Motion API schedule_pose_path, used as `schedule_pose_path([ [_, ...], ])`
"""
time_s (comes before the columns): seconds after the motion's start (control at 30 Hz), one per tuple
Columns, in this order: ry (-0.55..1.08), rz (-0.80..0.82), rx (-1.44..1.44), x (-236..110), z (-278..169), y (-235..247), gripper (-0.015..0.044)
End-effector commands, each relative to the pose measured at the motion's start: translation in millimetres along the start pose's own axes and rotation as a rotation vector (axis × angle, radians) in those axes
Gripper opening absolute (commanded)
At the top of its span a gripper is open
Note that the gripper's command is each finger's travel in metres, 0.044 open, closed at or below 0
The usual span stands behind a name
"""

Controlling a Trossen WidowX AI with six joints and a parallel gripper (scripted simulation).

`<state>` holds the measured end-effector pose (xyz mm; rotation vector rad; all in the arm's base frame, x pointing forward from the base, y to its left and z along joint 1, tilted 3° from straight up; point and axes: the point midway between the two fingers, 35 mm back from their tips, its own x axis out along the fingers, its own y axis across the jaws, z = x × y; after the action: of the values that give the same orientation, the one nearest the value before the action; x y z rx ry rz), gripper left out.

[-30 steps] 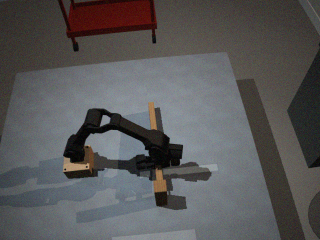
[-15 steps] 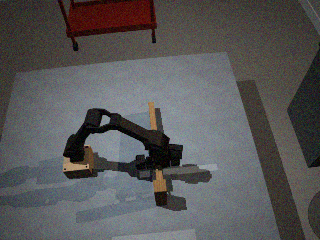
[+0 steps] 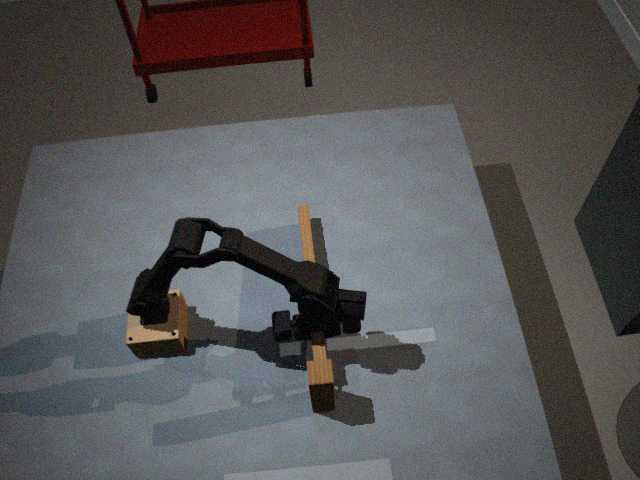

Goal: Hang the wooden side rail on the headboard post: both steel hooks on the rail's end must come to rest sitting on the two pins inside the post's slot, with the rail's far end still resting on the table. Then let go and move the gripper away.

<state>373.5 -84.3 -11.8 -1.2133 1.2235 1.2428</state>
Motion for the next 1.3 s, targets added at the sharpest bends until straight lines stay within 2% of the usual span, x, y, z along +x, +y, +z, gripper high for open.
schedule_pose_path([
  [0.0,0.004,-0.004,0.002,-0.2,-2.0,0.1,0.0000],
  [1.27,0.004,-0.004,0.002,-1.7,-5.3,0.1,0.0000],
])
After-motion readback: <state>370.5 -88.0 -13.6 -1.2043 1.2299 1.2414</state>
